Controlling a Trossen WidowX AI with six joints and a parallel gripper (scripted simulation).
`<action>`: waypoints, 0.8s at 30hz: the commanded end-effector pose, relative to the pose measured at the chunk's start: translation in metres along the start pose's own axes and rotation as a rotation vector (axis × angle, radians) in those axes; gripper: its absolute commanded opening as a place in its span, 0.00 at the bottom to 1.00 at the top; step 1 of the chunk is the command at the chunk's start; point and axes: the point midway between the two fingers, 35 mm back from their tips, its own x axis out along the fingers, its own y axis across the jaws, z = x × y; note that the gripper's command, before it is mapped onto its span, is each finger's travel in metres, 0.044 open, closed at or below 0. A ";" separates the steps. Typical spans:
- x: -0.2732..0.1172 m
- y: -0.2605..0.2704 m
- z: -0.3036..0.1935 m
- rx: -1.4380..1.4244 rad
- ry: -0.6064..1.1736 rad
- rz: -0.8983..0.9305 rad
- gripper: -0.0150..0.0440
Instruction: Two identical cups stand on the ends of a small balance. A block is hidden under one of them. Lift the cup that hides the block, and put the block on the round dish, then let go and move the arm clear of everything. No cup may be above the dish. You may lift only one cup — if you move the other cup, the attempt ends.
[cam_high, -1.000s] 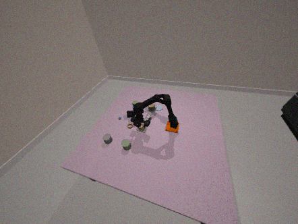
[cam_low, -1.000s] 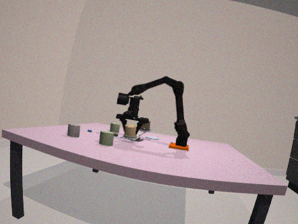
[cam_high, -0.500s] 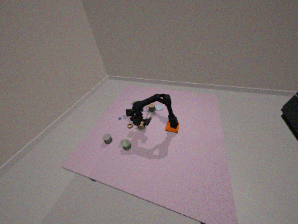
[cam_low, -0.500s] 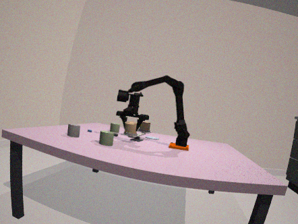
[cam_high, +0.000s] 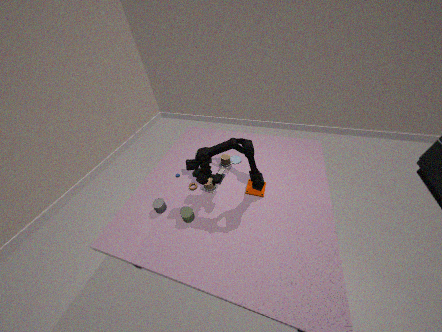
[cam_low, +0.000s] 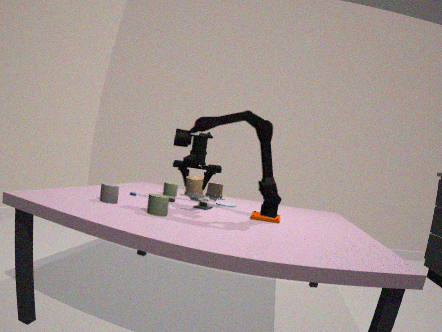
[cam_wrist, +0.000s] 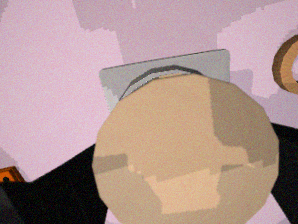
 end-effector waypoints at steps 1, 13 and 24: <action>-0.010 -0.004 0.005 -0.008 -0.020 -0.019 0.25; -0.026 -0.004 0.005 -0.008 -0.020 -0.020 0.25; -0.041 -0.003 0.004 -0.008 -0.020 -0.019 0.25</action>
